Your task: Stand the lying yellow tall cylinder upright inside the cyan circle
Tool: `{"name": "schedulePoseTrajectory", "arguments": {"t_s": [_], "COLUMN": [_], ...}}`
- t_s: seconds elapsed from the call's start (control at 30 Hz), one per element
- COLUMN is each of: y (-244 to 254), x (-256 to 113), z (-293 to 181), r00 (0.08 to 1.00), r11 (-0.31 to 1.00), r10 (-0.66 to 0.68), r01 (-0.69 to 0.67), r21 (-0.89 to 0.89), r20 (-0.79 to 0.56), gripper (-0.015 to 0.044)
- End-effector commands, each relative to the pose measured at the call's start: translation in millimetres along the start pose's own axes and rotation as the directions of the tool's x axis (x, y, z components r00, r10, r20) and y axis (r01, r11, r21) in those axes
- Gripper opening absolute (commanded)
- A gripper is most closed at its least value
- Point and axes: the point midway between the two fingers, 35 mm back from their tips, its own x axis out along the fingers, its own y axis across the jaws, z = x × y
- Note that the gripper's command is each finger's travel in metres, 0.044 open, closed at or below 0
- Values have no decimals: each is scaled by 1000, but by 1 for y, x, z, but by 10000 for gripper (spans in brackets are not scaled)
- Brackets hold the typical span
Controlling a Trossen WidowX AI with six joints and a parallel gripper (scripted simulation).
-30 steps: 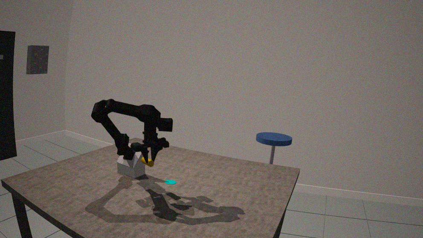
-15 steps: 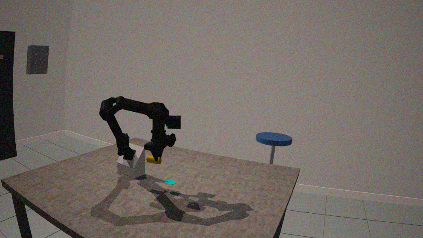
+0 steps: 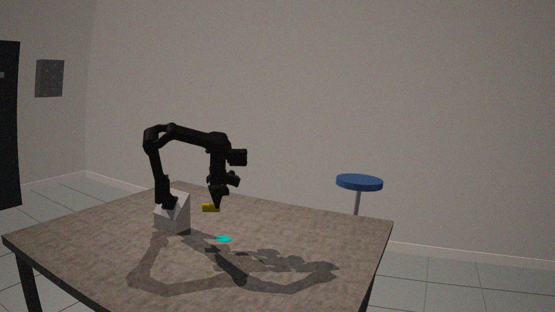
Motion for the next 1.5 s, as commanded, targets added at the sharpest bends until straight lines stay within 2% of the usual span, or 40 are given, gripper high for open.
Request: {"name": "schedulePoseTrajectory", "arguments": {"t_s": [0.0, 0.37, 0.53, 1.47], "y": [8, 34, 34, 39], "x": [-2, -1, -1, 16], "z": [11, 34, 34, 25], "r00": [1000, 1000, 1000, 976], "r11": [993, 881, 879, 858], "r10": [4, -1, 4, 213], "r01": [-3, 2, -2, -167], "r21": [-122, -472, -478, -485], "r20": [7, 1, 2, 40], "gripper": [105, 105, 105, 105]}}
